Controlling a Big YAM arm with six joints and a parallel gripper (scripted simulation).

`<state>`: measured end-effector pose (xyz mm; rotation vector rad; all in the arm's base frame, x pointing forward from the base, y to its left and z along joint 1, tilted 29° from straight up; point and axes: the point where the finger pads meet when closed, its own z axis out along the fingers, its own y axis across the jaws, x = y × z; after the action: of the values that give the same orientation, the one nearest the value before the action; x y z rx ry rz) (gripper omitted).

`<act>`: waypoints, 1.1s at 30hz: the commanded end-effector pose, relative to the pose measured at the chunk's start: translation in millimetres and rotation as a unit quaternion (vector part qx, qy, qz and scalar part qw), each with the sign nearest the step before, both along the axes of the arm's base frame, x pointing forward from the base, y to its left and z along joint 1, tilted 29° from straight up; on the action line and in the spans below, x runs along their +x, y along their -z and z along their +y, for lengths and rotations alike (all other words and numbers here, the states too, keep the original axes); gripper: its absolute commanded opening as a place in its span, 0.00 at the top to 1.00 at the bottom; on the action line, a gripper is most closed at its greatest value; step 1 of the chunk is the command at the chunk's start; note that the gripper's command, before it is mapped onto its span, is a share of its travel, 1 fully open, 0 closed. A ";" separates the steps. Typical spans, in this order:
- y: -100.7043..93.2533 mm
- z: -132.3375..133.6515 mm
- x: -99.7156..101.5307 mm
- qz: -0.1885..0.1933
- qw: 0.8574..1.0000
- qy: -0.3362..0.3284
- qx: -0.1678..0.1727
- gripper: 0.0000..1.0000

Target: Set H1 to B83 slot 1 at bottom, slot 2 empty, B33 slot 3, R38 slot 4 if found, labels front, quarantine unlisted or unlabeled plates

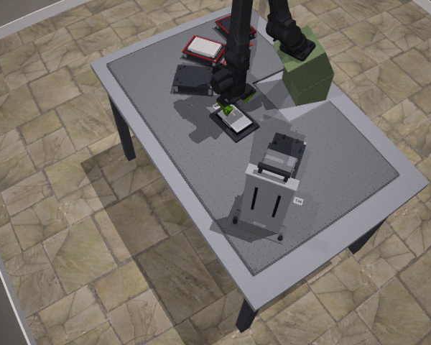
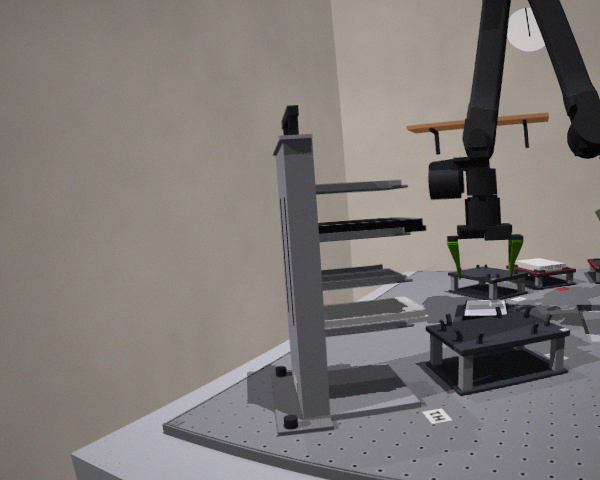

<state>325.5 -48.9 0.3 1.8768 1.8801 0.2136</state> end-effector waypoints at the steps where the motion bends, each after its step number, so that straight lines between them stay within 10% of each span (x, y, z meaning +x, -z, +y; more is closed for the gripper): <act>1: -3.2 -0.3 0.6 0.007 0.999 -0.036 -0.019 0.00; 33: -4.2 -0.1 1.8 0.065 0.949 -0.276 -0.138 0.00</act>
<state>325.5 -48.9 0.4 1.2657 2.3160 0.0233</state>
